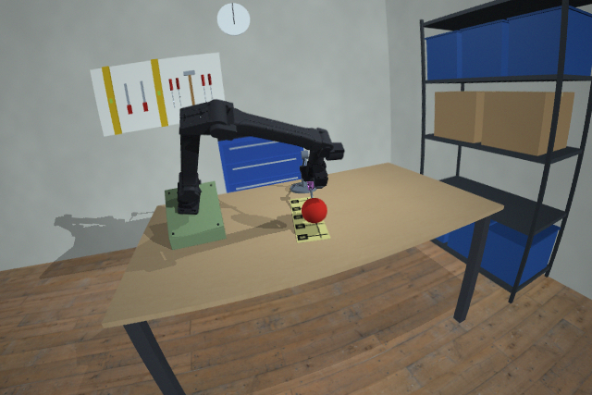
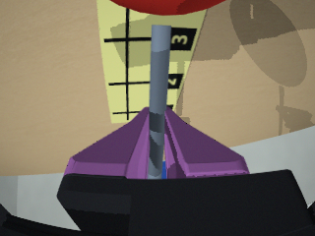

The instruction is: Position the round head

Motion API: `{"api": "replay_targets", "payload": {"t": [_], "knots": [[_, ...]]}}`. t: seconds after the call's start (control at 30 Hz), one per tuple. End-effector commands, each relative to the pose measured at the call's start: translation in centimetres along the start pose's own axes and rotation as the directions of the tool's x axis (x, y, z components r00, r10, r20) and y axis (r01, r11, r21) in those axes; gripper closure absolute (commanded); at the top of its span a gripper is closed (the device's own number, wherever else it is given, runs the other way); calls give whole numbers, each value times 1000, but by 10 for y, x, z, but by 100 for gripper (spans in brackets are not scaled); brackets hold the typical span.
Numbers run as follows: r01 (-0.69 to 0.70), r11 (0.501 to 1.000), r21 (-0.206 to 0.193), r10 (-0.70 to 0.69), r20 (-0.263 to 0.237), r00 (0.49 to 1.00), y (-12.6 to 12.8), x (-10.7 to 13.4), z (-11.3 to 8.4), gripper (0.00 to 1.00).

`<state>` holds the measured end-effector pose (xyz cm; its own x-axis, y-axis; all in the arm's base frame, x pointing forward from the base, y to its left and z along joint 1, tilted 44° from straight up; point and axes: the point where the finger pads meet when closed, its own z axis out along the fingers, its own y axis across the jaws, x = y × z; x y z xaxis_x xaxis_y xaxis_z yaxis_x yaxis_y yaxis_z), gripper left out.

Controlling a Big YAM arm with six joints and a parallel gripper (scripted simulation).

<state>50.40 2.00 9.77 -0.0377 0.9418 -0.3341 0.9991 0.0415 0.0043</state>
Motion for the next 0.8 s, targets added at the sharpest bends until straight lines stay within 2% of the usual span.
{"api": "replay_targets", "payload": {"t": [0.0,0.77], "knots": [[-26,996,-84,28,29,999,27,-57,-42,100],[-24,996,-82,27,28,999,28,-59,-40,100]]}}
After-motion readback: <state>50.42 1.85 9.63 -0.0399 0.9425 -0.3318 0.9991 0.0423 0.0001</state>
